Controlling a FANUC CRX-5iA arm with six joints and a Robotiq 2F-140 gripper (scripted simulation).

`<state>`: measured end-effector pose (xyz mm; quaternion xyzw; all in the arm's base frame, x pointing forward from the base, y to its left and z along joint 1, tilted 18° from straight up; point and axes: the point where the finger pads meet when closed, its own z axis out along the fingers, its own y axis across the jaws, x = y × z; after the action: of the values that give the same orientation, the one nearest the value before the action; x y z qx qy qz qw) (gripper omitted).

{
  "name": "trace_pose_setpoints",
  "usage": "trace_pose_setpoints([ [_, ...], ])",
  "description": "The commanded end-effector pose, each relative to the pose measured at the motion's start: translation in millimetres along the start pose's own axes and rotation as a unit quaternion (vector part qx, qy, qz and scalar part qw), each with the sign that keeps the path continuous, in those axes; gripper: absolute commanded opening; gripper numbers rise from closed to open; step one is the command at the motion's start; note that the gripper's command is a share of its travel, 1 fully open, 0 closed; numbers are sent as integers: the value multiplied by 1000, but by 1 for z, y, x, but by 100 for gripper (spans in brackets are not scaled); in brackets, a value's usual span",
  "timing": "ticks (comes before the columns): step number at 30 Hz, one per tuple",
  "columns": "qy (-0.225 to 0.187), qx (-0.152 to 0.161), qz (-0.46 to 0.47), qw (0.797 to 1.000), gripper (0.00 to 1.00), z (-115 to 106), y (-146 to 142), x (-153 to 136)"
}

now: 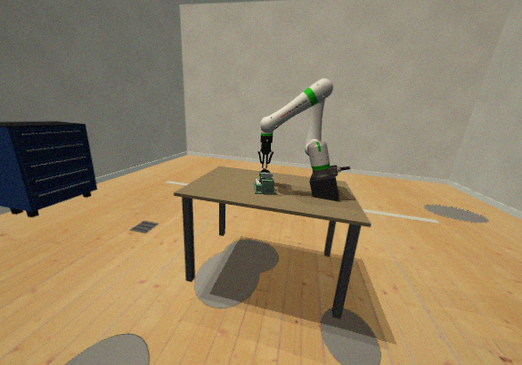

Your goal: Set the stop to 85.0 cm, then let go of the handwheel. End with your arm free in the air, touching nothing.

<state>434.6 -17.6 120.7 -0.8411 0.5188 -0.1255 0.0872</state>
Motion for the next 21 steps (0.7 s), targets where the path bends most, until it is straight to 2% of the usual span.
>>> trace_pose_setpoints([
  [1, 0, 0, 0, 1000, 4, 0, 0, 0],
  [21, 0, 0, 0, 1000, 4, 0, -3, 0],
])
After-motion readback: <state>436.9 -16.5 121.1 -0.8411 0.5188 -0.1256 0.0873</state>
